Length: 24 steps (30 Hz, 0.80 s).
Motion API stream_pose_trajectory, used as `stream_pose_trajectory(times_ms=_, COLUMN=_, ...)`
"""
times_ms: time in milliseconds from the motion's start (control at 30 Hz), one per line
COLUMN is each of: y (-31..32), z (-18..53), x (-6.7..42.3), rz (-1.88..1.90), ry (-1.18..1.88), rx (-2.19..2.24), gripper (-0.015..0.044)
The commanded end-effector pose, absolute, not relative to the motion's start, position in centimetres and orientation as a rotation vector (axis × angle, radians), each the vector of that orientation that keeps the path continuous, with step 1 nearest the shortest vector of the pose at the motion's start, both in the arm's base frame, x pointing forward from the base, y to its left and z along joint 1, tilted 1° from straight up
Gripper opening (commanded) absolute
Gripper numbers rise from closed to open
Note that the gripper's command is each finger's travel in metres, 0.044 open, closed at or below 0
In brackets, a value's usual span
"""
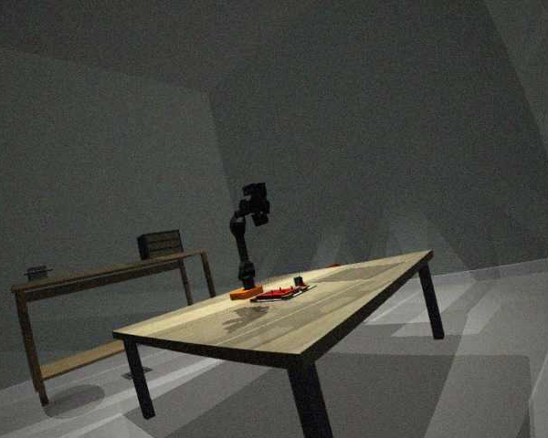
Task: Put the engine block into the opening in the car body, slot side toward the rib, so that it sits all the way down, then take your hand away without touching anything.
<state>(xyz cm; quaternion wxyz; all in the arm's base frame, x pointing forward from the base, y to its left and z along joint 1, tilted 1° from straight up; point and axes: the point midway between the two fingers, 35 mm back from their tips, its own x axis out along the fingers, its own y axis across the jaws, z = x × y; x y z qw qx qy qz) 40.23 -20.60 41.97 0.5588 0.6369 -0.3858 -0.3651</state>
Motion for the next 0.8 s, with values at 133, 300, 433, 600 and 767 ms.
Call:
stream_pose_trajectory(times_ms=133, y=-17.4, z=39.7, x=41.9, rz=-0.873, ry=-0.679, rx=1.426, gripper=0.0440)
stream_pose_trajectory(times_ms=300, y=-15.3, z=38.1, x=42.8, rz=-0.875, ry=-0.531, rx=1.362, gripper=0.0440)
stream_pose_trajectory(times_ms=433, y=-13.6, z=36.7, x=43.4, rz=-0.869, ry=-0.400, rx=1.295, gripper=0.0440)
stream_pose_trajectory(times_ms=600, y=-11.3, z=34.9, x=44.1, rz=-0.852, ry=-0.238, rx=1.207, gripper=0.0440)
stream_pose_trajectory(times_ms=767, y=-8.9, z=33.0, x=44.4, rz=-0.825, ry=-0.081, rx=1.115, gripper=0.0440)
